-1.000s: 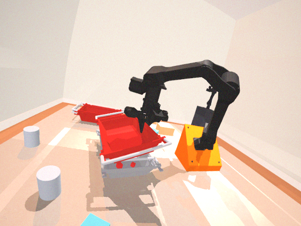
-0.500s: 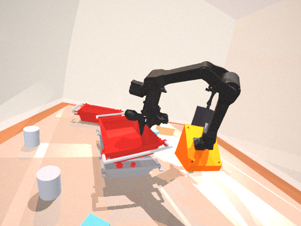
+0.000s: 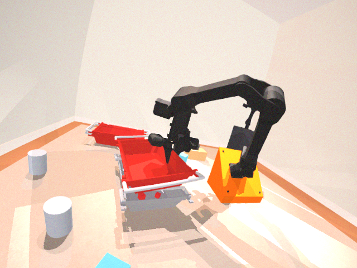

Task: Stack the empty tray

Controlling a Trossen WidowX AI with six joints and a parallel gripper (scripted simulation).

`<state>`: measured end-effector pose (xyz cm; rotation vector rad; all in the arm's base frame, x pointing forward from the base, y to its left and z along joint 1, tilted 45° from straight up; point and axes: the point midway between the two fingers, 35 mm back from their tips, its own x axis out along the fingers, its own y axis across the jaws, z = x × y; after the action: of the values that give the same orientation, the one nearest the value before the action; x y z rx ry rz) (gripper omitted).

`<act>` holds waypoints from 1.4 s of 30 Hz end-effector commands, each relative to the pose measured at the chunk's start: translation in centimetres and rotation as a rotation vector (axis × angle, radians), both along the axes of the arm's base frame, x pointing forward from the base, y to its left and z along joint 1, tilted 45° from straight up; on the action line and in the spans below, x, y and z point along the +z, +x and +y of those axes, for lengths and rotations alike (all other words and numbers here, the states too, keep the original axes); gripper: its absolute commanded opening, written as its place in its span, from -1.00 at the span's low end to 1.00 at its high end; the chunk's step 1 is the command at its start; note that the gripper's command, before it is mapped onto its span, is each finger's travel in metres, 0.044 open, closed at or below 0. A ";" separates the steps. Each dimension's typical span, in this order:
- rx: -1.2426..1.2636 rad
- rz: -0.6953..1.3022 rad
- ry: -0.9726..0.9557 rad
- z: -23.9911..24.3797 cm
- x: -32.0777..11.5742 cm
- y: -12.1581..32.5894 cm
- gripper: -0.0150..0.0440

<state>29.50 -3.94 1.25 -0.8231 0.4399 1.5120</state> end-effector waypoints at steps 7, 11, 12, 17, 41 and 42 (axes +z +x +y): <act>0.007 0.014 -0.002 0.9 -0.8 -0.4 -0.49; 0.007 0.014 -0.002 1.2 -1.1 -0.4 -0.49; 0.007 0.014 -0.001 1.3 -1.3 -0.4 -0.49; 0.007 0.014 -0.001 1.6 -1.6 -0.5 -0.49; 0.007 0.014 -0.001 1.6 -1.6 -0.5 0.11; 0.007 0.014 -0.001 1.6 -1.6 -0.5 0.15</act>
<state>29.07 -2.42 -0.28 -0.8208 0.4419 1.5226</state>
